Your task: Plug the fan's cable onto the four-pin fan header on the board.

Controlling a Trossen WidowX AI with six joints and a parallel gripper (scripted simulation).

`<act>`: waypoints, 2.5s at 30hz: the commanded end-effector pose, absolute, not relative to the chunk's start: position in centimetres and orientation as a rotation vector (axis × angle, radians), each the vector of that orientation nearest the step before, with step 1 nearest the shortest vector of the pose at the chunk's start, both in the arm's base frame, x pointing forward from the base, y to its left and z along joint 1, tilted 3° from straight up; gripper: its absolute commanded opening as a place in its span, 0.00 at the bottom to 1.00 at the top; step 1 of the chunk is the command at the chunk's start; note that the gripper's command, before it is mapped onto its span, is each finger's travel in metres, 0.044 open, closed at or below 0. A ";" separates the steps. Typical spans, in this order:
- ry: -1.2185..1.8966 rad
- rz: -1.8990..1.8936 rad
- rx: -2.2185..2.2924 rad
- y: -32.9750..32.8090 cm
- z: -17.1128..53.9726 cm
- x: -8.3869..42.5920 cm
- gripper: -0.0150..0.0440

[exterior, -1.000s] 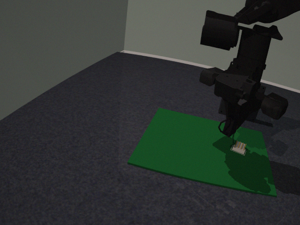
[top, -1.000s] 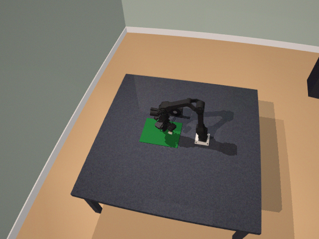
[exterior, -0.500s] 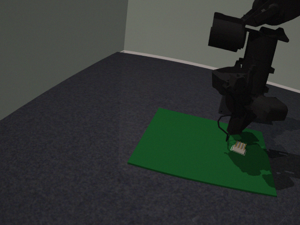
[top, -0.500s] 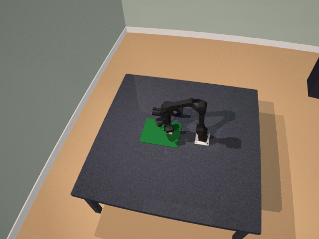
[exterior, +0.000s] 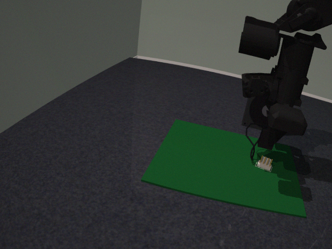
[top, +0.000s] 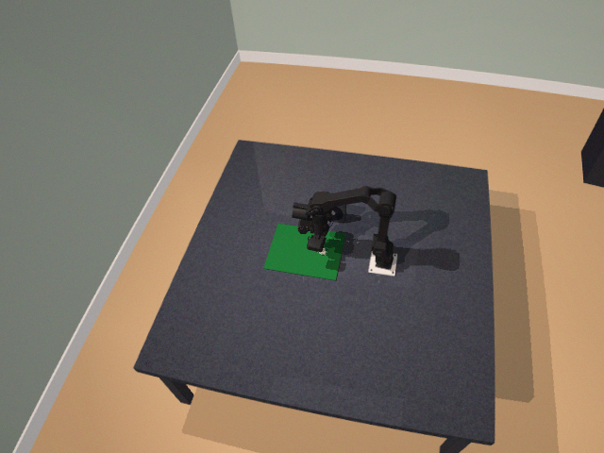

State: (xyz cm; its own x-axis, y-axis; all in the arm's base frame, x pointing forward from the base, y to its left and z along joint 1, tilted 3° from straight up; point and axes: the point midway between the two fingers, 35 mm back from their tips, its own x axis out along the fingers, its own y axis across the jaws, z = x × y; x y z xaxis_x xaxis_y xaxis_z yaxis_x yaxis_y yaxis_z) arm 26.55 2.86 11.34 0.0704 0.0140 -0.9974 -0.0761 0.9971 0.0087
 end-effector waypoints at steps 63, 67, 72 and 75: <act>1.498 -0.096 0.132 2.8 9.1 25.3 0.25; 1.498 -0.096 0.132 2.8 9.1 25.3 0.25; 1.498 -0.096 0.132 2.8 8.9 25.3 0.25; 1.498 -0.097 0.132 2.8 8.9 25.3 0.25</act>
